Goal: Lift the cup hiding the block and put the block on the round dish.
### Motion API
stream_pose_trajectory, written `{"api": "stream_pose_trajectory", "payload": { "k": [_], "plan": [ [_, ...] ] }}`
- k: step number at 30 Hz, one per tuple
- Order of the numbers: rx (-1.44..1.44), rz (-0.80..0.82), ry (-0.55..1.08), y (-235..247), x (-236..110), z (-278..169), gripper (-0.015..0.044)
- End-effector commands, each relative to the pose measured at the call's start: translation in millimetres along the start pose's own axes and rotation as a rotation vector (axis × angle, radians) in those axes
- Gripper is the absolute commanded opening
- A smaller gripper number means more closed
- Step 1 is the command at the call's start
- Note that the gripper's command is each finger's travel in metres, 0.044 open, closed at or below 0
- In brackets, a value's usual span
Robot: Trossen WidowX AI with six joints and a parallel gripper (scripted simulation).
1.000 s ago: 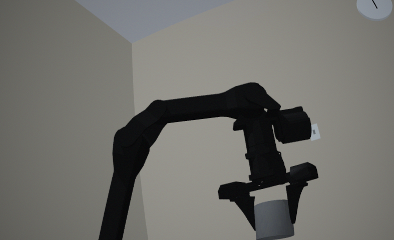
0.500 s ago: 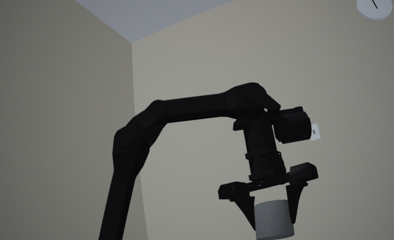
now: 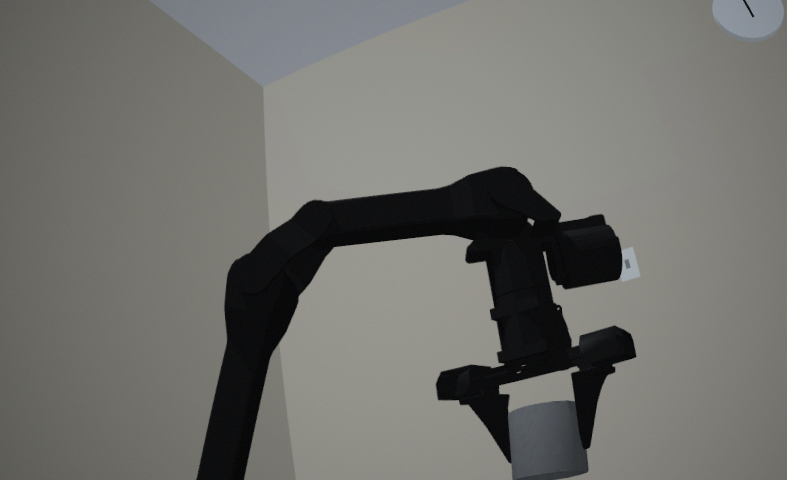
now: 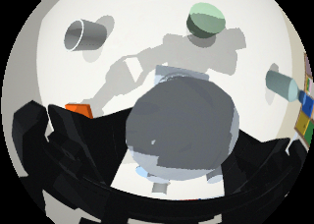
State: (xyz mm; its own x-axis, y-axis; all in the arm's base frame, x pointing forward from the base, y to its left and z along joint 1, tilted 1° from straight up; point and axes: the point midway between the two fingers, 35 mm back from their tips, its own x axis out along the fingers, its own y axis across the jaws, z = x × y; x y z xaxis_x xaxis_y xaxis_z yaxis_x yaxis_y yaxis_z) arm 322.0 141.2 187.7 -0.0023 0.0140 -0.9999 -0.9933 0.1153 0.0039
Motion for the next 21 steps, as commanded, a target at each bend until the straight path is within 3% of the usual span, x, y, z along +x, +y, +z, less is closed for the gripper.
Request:
{"api": "stream_pose_trajectory", "payload": {
  "k": [1, 21],
  "plan": [
    [0.0, -0.001, -0.002, 8.3, 7.5, 12.3, 0.0],
    [-0.006, 0.002, -0.016, 108.9, 83.7, 89.4, 0.0]
  ]
}}
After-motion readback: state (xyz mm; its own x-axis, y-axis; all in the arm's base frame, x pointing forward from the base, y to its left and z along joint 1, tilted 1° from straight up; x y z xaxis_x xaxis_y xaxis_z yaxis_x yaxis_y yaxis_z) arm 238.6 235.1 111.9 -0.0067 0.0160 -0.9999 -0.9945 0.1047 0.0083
